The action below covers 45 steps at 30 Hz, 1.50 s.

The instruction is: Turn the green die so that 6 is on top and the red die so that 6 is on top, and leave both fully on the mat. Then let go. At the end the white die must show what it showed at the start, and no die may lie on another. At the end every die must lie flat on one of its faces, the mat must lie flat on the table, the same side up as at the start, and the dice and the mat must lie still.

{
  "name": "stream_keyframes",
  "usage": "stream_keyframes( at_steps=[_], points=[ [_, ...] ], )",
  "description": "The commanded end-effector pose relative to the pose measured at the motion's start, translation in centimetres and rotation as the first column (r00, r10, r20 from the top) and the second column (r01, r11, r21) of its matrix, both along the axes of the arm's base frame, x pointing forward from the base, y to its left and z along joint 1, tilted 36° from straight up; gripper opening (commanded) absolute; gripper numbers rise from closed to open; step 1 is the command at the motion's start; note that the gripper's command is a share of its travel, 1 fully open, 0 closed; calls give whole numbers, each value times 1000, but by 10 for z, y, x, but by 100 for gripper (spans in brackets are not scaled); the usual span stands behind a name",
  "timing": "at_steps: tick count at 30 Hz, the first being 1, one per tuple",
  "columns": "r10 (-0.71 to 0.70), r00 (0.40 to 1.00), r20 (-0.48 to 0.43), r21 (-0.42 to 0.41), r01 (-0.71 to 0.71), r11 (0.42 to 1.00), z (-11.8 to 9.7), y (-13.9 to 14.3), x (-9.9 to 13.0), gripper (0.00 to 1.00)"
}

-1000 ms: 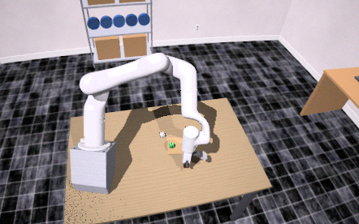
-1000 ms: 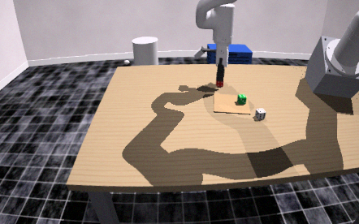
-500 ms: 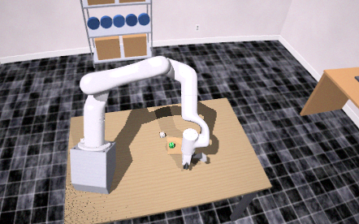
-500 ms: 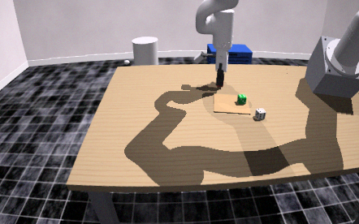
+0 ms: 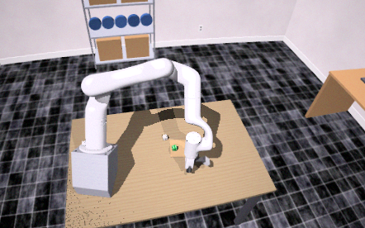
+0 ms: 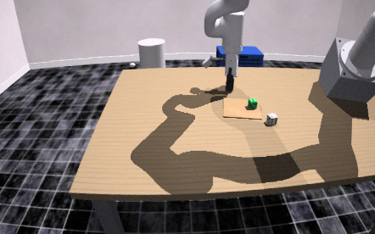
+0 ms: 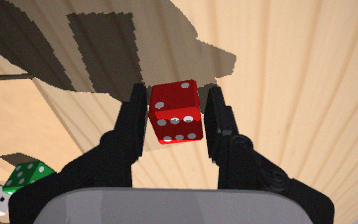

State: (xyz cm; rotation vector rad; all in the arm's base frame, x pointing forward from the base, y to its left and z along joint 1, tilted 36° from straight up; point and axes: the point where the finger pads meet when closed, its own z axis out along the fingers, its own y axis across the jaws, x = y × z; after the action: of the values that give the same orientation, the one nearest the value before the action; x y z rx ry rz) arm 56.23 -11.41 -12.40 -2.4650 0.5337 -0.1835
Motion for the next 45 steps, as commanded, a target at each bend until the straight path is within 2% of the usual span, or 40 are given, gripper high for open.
stream_keyframes(
  at_steps=[1,25,26,45],
  points=[
    [-1,1000,1,-1,1,1000,0,-1,1,47],
    [-1,1000,1,-1,1,1000,0,-1,1,47],
    [-1,1000,1,-1,1,1000,0,-1,1,27],
    [-1,1000,1,-1,1,1000,0,-1,1,27]
  ],
)
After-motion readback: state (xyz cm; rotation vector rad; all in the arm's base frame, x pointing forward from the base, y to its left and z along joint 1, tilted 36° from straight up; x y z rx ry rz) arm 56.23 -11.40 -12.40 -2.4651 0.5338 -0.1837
